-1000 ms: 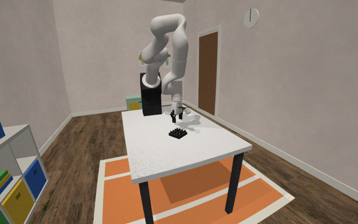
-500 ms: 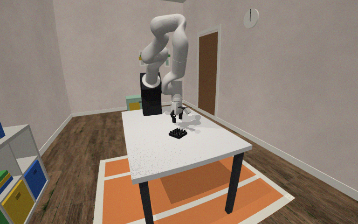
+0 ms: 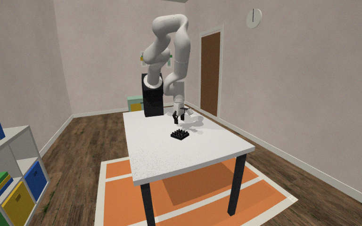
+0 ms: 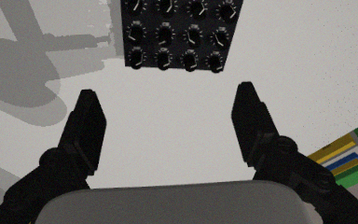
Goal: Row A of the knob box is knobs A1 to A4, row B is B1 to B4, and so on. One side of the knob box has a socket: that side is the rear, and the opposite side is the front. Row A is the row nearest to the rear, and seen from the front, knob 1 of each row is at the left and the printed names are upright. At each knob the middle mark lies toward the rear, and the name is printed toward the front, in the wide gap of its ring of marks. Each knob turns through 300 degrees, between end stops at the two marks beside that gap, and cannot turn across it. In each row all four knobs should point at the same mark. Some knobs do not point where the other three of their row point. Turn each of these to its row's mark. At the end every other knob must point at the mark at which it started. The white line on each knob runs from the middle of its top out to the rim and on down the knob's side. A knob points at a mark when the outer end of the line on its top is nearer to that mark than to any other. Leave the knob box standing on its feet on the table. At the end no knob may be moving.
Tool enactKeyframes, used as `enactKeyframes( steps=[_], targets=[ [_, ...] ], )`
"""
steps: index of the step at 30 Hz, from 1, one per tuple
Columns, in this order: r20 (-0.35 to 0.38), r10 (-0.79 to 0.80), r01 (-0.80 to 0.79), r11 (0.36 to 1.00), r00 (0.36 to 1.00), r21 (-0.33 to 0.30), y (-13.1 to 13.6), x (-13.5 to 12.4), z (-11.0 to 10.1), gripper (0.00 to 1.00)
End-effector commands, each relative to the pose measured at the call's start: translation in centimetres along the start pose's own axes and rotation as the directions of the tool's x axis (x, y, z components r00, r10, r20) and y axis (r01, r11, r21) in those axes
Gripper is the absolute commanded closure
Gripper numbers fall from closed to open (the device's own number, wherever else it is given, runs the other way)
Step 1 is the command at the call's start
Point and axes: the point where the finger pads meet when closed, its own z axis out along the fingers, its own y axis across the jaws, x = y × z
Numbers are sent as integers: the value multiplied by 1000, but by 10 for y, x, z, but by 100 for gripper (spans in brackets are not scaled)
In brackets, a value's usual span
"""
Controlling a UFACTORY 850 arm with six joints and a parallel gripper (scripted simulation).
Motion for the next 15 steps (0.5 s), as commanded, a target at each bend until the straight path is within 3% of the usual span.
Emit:
enactKeyframes(
  steps=[1,12,15],
  targets=[
    [0,-156,156,988,988,-1,0,0,2,0],
    [1,-372,372,928,928,0,0,0,6,0],
    [0,-477,477,879,879,0,0,0,8,0]
  ],
)
